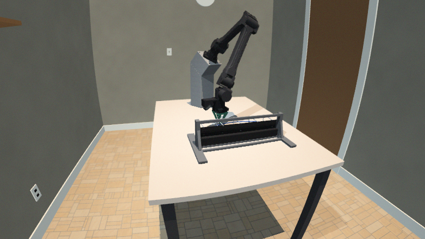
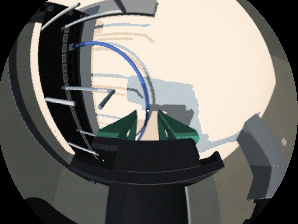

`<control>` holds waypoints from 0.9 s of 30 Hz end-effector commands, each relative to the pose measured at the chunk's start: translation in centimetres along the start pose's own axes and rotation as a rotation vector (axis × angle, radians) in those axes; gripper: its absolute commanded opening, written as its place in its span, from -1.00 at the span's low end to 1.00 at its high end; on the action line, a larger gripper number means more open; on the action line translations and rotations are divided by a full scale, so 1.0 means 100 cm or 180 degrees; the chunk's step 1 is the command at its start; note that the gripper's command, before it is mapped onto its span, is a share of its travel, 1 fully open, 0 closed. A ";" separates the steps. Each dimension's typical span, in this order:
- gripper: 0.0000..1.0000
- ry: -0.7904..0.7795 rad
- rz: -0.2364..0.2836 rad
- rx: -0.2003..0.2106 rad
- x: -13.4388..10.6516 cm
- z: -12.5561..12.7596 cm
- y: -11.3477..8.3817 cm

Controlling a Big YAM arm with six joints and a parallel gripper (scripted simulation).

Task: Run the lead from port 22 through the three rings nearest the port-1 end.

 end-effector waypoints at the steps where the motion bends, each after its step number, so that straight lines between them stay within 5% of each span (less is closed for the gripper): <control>1: -0.36 0.0001 0.0004 -0.0017 -0.003 -0.003 0.008; 27: -0.36 0.0007 0.0007 -0.0028 -0.003 -0.004 0.008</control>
Point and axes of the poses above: the point where the finger pads meet when closed, its own y axis out along the fingers, its own z axis across the jaws, x = y × z, the point moved 3 cm from there along -y, back along the fingers, and after that the axes turned 5 degrees about -y, right-handed, at the moved point
